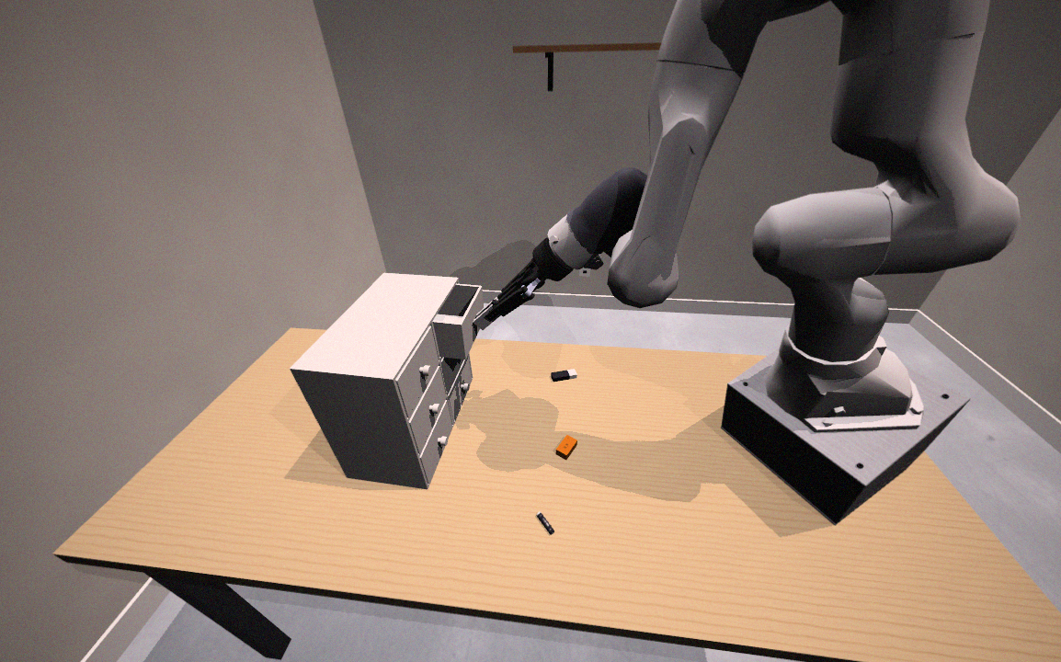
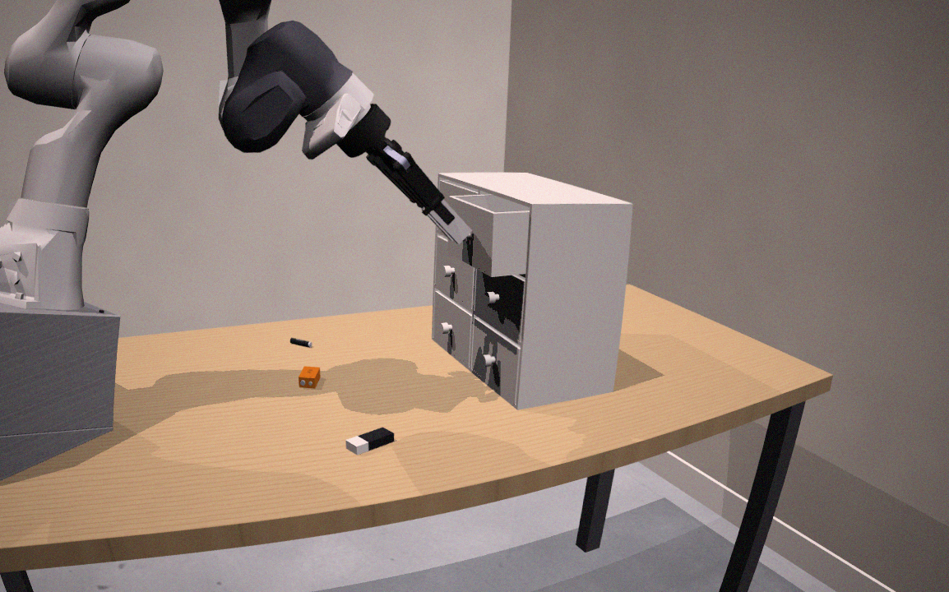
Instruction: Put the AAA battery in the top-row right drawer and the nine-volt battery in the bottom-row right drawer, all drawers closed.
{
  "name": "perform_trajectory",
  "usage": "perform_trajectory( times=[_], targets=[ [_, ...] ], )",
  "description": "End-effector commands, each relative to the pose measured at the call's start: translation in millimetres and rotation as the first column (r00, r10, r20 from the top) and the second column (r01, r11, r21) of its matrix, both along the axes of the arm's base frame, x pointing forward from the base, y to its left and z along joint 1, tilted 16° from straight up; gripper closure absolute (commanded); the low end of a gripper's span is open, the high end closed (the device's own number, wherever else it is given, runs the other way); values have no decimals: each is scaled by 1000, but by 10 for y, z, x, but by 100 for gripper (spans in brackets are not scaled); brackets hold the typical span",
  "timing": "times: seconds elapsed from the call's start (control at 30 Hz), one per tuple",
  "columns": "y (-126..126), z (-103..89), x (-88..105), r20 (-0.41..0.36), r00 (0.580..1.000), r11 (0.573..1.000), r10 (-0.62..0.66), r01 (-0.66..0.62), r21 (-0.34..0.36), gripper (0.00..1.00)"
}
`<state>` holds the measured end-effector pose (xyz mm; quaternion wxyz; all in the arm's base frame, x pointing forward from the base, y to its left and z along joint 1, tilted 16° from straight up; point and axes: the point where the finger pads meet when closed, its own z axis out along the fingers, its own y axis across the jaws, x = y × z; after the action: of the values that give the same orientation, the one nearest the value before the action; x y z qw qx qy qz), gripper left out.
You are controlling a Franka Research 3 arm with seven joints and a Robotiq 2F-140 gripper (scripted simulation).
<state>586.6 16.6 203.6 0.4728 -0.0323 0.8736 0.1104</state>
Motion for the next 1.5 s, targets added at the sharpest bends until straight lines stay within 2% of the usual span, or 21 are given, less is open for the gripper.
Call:
perform_trajectory(
  times=[0.0, 0.57, 1.37, 1.47],
  targets=[
    [10, -1, -44, 2, 1000, 1000, 2, -2, 1, 92],
    [-3, -23, -141, 2, 1000, 1000, 2, -2, 1, 92],
    [-5, -25, -152, 2, 1000, 1000, 2, -2, 1, 92],
    [-5, -25, -152, 2, 1000, 1000, 2, -2, 1, 87]
  ],
)
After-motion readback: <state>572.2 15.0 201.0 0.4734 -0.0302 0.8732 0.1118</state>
